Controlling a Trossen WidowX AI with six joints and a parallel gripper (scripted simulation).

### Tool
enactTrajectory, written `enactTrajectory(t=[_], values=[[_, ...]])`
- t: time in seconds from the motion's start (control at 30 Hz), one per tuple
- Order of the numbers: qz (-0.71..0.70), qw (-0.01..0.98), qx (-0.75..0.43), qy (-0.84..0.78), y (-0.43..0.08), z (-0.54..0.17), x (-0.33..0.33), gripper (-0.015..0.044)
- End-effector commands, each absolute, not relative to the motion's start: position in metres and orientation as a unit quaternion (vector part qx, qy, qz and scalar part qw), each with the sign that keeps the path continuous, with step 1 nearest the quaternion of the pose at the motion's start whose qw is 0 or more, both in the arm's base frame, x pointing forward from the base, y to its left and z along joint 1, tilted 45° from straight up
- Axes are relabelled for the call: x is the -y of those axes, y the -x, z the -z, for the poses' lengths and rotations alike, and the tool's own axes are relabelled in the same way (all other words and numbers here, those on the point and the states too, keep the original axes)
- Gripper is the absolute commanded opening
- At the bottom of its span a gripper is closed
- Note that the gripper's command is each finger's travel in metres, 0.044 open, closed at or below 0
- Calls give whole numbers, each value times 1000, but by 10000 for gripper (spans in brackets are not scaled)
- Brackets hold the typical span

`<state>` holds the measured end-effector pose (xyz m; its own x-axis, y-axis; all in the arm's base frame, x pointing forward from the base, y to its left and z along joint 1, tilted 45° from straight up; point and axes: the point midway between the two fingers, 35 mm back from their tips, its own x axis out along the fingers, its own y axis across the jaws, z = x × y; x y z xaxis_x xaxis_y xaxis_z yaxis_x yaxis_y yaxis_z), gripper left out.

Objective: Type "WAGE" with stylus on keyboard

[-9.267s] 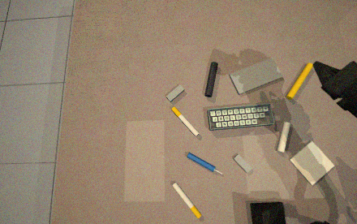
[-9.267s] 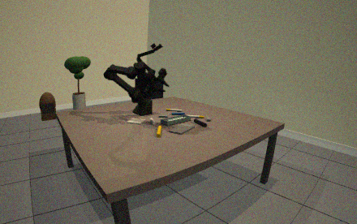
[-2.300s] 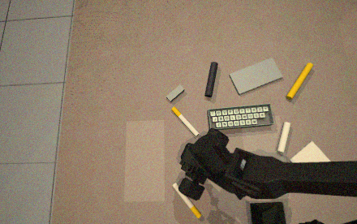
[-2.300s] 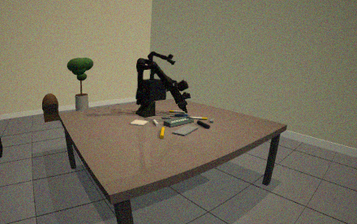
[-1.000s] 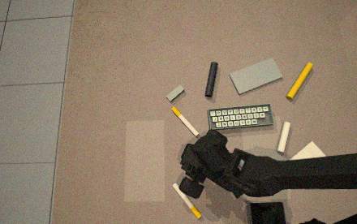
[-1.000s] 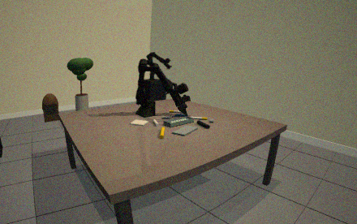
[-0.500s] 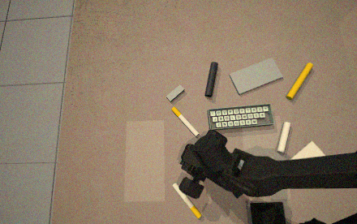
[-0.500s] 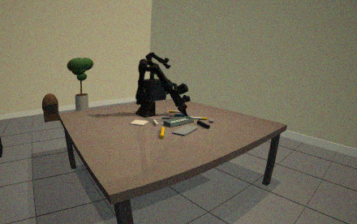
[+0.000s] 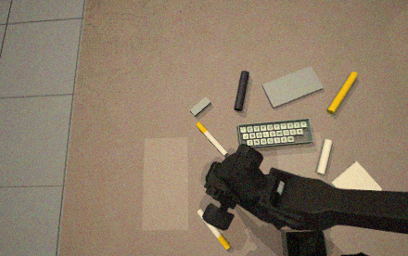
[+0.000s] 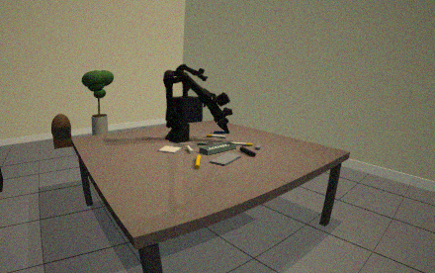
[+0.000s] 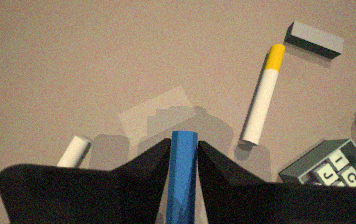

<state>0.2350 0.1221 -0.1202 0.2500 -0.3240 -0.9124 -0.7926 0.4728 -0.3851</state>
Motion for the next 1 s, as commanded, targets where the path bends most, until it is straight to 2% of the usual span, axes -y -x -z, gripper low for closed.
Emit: enactTrajectory(t=[0.0,0.37,0.77,0.97], values=[[-177,632,-585,476,-235,121,-121,0],[-31,691,-583,427,-237,118,-115,0],[116,757,-531,362,-241,112,-113,0],[143,771,-514,347,-242,110,-113,0]])
